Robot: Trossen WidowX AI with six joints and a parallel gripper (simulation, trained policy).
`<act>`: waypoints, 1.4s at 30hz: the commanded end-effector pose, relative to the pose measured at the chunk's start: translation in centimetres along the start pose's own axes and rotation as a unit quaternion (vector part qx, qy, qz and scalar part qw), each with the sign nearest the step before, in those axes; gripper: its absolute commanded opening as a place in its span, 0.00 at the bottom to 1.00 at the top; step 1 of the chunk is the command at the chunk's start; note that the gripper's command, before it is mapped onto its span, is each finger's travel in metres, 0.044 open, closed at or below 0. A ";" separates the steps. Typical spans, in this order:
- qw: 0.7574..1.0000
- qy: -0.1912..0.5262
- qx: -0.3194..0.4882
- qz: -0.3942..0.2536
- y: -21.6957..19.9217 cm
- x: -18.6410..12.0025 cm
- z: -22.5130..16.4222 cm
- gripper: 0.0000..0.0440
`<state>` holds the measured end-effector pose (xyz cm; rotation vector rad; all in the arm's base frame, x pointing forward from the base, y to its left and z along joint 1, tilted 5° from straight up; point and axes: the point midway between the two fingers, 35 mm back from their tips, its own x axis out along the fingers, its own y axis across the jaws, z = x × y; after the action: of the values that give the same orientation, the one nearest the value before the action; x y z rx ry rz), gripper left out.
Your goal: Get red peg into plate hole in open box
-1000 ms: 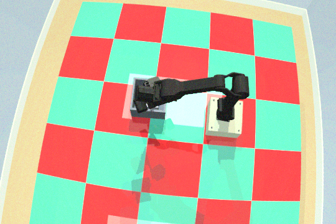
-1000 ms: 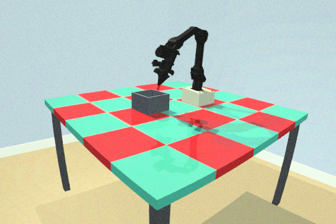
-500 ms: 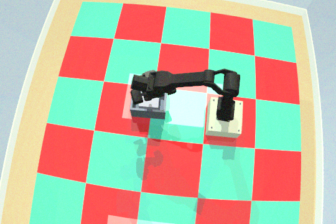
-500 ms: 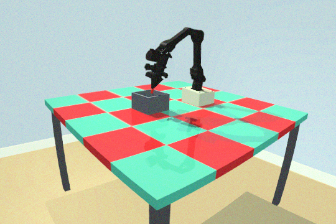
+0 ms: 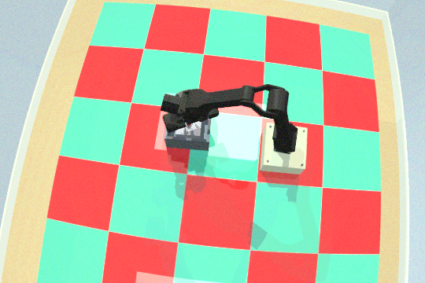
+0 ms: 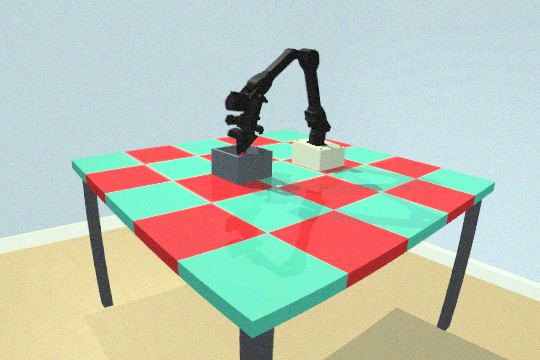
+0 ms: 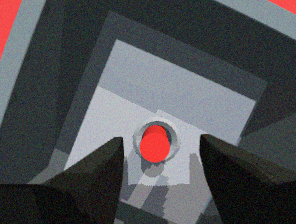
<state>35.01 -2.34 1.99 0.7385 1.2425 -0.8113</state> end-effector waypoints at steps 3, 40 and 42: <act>1.000 -0.013 -0.005 0.007 1.2 0.2 1.9 0.65; 0.995 -0.092 0.017 0.041 3.1 -0.6 10.0 1.00; 0.995 -0.092 0.017 0.041 3.1 -0.6 10.0 1.00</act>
<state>38.12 -4.99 2.70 0.6509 1.2710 -0.7636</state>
